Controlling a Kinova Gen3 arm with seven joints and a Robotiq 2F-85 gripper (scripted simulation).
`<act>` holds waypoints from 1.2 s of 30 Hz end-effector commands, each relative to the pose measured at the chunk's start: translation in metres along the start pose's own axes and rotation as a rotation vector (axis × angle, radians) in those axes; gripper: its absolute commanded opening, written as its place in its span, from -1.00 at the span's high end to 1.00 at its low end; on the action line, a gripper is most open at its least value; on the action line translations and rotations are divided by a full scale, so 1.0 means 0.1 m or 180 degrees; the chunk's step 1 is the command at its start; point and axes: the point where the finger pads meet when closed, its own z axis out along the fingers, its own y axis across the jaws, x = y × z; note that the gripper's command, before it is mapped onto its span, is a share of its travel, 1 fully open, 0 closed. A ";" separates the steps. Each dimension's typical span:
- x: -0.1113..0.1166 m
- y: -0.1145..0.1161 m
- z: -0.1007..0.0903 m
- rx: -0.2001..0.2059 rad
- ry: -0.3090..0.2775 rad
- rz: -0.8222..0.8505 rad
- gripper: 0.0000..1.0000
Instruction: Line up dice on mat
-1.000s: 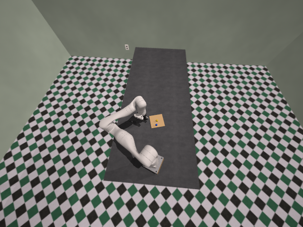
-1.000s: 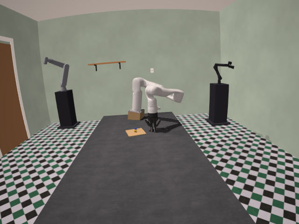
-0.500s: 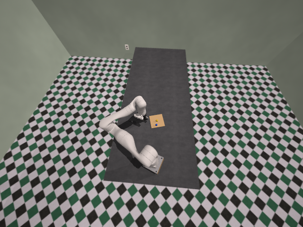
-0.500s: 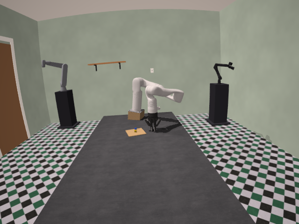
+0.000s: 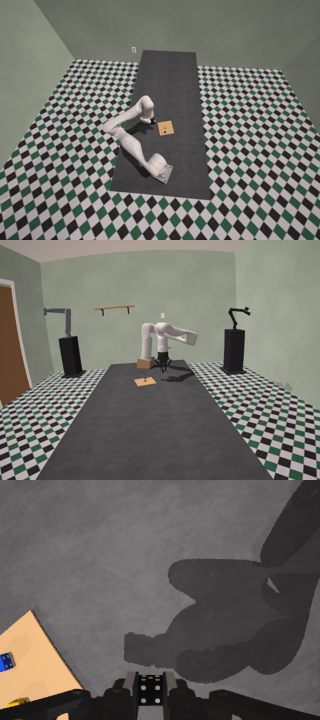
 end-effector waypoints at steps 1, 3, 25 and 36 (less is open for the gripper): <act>-0.04 0.04 -0.20 -0.0061 -0.0034 0.0012 0.78; -0.04 0.03 -0.28 -0.0061 -0.0034 0.0012 0.78; -0.20 -0.13 -0.34 -0.0056 -0.0034 -0.0143 0.78; -0.66 -0.73 -0.36 -0.0052 -0.0038 -0.0657 0.78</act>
